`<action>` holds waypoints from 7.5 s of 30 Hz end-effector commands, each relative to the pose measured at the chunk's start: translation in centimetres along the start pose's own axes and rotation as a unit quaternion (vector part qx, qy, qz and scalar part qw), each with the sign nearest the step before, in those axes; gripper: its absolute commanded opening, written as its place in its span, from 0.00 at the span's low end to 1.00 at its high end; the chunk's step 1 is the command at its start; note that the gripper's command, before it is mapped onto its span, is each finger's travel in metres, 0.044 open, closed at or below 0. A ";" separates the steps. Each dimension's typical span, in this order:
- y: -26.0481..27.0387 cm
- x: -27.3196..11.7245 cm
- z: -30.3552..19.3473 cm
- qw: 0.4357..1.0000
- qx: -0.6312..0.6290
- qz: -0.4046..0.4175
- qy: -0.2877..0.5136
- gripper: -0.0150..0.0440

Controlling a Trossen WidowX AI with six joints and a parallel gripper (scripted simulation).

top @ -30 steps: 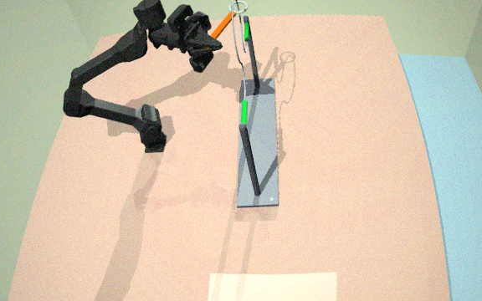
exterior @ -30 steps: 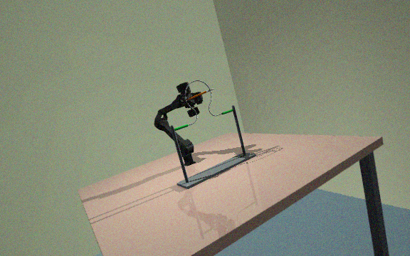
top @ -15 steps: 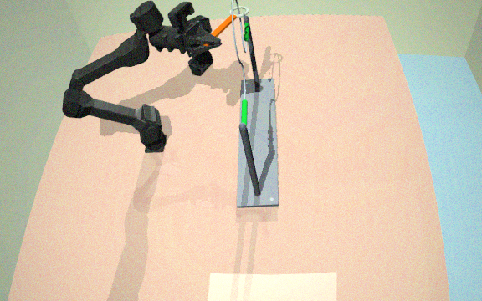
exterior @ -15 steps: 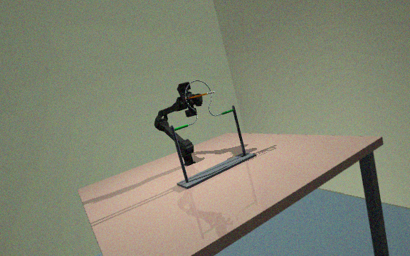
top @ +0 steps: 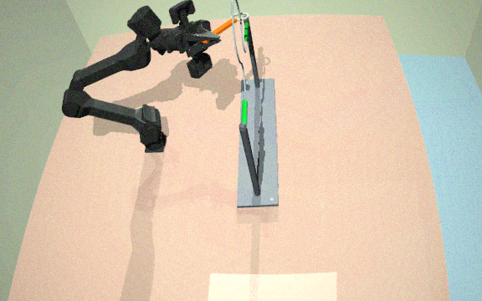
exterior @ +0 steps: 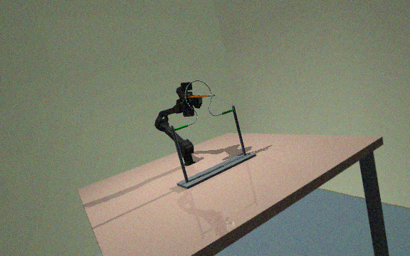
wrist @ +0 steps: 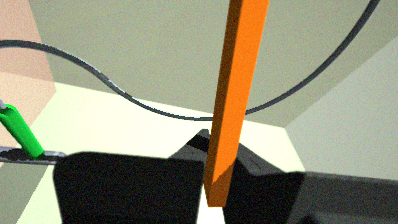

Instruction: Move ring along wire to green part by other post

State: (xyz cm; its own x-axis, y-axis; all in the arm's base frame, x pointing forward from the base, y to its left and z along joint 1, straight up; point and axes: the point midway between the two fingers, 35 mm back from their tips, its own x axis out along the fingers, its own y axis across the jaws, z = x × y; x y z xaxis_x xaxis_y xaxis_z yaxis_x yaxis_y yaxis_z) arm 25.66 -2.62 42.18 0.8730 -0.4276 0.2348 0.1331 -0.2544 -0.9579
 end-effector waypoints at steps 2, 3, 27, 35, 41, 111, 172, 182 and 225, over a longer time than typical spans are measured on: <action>-0.2 0.0 0.0 1.000 -0.026 -0.015 -0.004 0.00; -0.2 0.0 0.0 0.999 -0.031 -0.018 -0.005 0.00; -1.0 0.0 0.2 0.983 -0.156 -0.091 -0.020 0.00; -1.0 0.1 0.1 0.977 -0.185 -0.107 -0.023 0.00; -0.6 0.1 -0.1 0.975 -0.192 -0.111 -0.023 0.00; 19.1 -4.8 4.1 0.878 0.410 0.241 0.058 0.00; 19.6 -12.1 16.5 0.628 0.667 0.391 0.088 0.00; 19.4 -12.5 17.3 0.627 0.668 0.391 0.088 0.00; 20.1 -13.6 19.1 0.627 0.669 0.390 0.087 0.00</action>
State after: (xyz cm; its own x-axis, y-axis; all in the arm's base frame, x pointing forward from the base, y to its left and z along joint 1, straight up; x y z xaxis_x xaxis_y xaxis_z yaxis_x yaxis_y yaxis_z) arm 25.36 14.70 16.63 0.8673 -0.0846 -0.4905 0.0687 0.9964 -0.0503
